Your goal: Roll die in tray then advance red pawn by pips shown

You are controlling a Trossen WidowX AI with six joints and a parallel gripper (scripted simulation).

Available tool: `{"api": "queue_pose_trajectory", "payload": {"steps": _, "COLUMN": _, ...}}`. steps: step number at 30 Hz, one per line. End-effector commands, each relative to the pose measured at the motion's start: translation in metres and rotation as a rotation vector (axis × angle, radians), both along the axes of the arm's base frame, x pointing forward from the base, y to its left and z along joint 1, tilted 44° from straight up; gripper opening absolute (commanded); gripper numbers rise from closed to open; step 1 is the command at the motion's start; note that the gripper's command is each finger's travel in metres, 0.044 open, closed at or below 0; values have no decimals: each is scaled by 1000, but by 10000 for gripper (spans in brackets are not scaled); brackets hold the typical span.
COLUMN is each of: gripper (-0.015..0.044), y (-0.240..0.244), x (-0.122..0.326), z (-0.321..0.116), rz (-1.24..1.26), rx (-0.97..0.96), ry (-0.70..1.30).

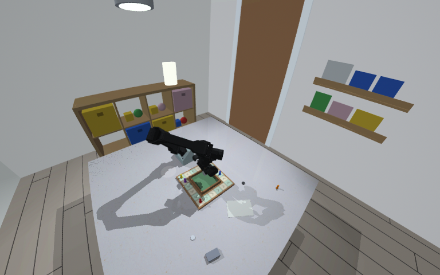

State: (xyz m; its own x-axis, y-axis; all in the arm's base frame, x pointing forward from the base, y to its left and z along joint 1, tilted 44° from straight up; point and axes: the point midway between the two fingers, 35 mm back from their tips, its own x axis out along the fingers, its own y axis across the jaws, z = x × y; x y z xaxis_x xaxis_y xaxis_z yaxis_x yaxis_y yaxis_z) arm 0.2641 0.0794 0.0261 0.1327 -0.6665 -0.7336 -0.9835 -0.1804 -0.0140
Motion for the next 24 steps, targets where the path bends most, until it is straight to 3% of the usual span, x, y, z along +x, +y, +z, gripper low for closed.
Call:
{"api": "queue_pose_trajectory", "payload": {"steps": 1, "gripper": 0, "y": -4, "x": -3, "z": -2, "rz": -5, "rx": 33, "ry": 32}}
{"api": "queue_pose_trajectory", "payload": {"steps": 24, "gripper": 0, "y": -9, "x": -9, "z": -14, "rz": -9, "rx": 751, "ry": 179}}
